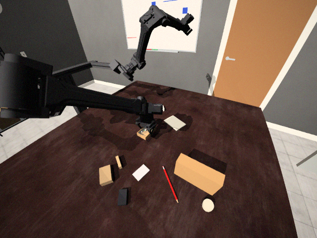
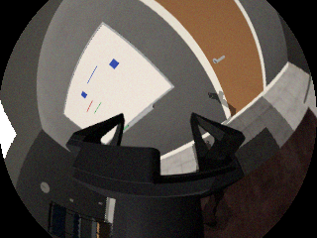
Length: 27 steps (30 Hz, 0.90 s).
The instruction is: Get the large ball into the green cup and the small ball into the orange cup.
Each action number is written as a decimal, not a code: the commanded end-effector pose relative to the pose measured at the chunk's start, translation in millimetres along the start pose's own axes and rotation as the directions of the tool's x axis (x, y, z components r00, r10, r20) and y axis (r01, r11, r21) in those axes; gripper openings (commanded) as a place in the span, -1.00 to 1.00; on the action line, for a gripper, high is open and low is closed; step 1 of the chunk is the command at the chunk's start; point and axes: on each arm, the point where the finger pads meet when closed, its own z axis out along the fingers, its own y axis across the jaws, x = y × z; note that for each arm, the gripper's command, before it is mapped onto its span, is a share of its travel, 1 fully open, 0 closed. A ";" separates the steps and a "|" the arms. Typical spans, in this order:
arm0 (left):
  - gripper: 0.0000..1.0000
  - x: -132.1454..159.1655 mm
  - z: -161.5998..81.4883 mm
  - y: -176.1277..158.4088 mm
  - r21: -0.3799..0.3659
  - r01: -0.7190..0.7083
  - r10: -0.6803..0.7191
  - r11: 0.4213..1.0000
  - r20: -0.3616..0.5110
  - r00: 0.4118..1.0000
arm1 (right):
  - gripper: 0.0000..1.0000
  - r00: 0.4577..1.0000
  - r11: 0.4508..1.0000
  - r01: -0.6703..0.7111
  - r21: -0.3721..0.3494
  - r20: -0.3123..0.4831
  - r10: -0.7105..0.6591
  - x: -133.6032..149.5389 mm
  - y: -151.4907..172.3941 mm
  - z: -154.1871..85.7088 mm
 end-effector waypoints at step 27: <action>1.00 -40.9 -5.7 5.3 -0.013 0.008 -0.007 1.000 0.058 0.998 | 0.35 1.000 1.000 -0.004 0.009 0.014 0.004 7.1 -11.5 -2.6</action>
